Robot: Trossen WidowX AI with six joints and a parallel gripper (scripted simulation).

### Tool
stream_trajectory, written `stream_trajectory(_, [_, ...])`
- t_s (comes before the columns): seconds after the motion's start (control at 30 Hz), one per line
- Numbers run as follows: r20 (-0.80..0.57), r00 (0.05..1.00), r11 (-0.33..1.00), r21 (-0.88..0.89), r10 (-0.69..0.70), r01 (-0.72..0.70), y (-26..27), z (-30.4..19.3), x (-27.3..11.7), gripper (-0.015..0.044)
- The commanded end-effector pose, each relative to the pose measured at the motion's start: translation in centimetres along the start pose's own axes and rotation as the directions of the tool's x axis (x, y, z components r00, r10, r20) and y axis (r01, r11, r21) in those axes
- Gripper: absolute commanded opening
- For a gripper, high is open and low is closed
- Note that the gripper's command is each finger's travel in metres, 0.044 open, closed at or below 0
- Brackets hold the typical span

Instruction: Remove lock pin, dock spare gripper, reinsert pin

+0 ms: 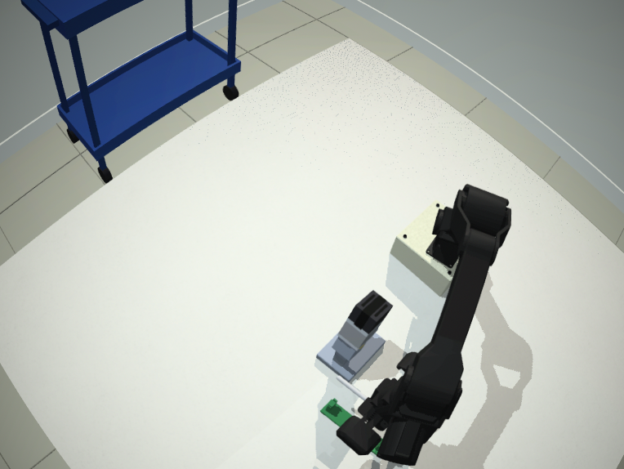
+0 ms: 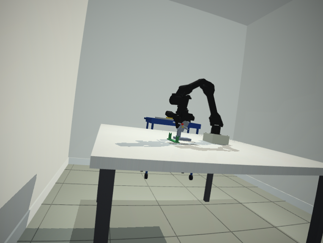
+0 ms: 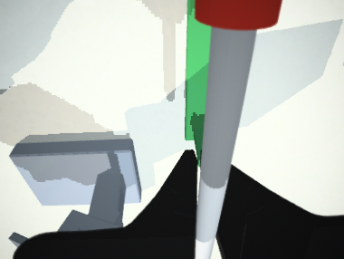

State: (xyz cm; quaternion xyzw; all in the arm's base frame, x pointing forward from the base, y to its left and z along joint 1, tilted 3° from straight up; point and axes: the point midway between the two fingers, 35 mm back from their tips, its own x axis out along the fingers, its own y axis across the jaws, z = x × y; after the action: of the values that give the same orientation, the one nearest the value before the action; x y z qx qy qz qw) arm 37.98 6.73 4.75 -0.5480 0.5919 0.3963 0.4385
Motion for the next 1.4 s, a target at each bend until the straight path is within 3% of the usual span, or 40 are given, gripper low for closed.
stream_trajectory(0.0, [0.003,1.0,1.0,0.001,0.006,-0.006,1.5,0.3,-0.2,0.0])
stream_trajectory(0.83, [0.005,1.0,1.0,-0.003,0.007,-0.007,7.9,0.4,-1.3,0.0])
stream_trajectory(1.37, [0.007,1.0,1.0,0.001,0.0,0.0,8.0,1.8,3.9,0.0])
